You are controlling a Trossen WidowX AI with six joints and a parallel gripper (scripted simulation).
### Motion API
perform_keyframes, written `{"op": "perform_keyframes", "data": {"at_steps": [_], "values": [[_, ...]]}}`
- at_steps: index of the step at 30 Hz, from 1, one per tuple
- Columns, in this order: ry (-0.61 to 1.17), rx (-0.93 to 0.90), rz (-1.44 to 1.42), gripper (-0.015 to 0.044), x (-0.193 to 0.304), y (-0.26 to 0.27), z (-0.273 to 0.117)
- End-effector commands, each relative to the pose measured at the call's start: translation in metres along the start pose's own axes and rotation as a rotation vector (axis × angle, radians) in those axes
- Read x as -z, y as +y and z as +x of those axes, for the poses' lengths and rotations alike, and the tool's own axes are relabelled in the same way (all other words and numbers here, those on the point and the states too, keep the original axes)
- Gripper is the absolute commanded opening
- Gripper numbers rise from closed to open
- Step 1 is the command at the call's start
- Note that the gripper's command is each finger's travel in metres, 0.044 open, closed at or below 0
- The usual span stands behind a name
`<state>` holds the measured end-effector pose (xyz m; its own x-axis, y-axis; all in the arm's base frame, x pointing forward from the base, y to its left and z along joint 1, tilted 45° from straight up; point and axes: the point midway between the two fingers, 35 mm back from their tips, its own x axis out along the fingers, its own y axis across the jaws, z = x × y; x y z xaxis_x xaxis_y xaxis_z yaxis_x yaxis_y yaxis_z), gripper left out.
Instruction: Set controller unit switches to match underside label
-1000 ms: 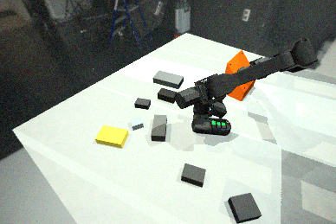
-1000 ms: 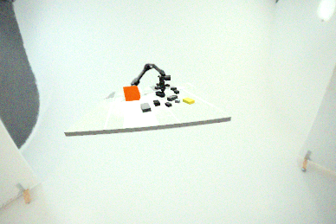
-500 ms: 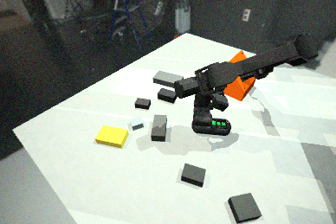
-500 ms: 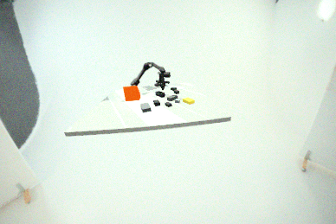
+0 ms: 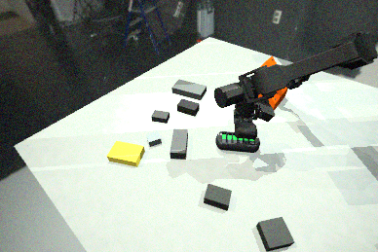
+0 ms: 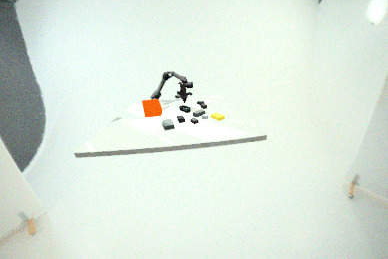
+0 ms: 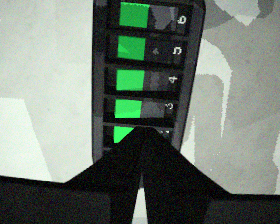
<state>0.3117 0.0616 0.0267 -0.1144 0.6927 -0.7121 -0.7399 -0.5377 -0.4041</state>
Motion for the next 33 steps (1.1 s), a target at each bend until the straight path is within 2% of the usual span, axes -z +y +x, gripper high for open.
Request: {"op": "perform_keyframes", "data": {"at_steps": [1,13,22,33], "values": [[-0.004,-0.001,0.009,0.0000,-0.002,0.002,0.001],[-0.004,-0.005,0.009,0.0000,-0.002,0.001,0.002],[-0.006,-0.203,0.005,0.0000,-0.003,-0.049,0.030],[-0.006,-0.207,0.005,0.0000,-0.003,-0.051,0.040]]}}
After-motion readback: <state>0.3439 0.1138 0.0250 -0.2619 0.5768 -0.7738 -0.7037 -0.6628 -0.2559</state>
